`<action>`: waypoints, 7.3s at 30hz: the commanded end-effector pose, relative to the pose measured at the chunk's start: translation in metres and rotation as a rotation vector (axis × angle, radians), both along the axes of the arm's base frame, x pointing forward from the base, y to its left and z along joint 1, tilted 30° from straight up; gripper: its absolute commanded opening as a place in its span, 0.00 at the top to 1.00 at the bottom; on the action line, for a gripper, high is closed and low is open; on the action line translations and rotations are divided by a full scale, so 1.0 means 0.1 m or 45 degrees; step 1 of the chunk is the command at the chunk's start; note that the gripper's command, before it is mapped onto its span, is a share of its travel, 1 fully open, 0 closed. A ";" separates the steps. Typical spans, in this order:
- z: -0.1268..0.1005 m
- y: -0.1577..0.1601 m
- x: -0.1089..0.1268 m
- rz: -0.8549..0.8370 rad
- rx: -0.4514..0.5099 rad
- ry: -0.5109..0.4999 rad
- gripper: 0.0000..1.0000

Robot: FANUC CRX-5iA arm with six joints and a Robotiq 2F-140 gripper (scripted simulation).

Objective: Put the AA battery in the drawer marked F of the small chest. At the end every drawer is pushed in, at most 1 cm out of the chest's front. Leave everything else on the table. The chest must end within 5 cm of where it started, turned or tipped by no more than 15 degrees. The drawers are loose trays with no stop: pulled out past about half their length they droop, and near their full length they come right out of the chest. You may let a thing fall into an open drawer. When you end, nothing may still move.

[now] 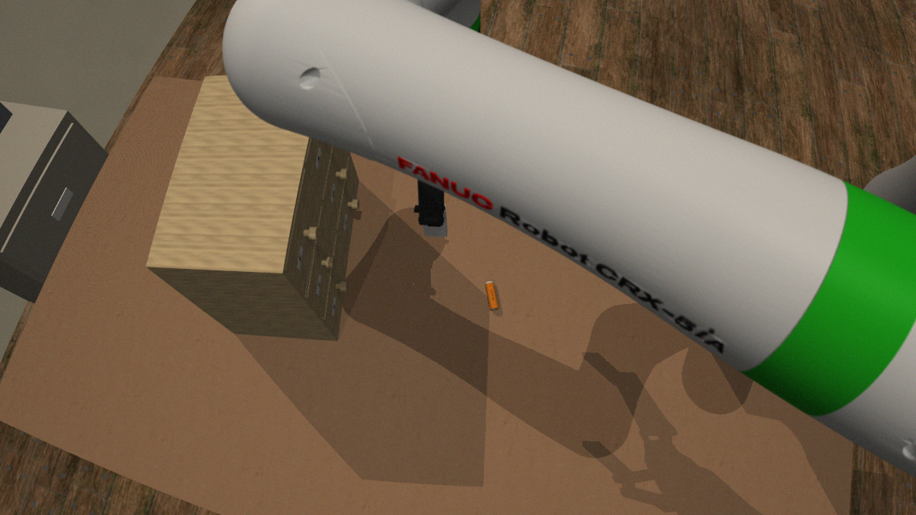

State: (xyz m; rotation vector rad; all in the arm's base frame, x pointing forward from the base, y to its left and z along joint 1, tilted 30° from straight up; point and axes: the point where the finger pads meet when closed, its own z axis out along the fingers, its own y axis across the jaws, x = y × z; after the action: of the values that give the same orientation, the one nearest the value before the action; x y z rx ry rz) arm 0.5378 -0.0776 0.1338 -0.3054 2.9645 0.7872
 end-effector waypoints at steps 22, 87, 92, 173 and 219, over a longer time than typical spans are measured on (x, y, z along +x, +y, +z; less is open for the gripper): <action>-0.04 -0.73 0.16 -0.003 0.007 -0.010 0.00; -0.78 -0.06 1.15 -0.747 0.323 -1.308 0.00; -0.79 -0.06 1.15 -0.751 0.324 -1.315 0.00; -0.76 -0.08 1.12 -0.725 0.313 -1.270 0.00; -0.15 -0.63 0.32 -0.119 0.056 -0.212 0.00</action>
State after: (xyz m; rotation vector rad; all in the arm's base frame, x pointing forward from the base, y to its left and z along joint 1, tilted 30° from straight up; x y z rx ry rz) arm 0.5771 -0.1380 0.1125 -0.1550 2.6597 0.7352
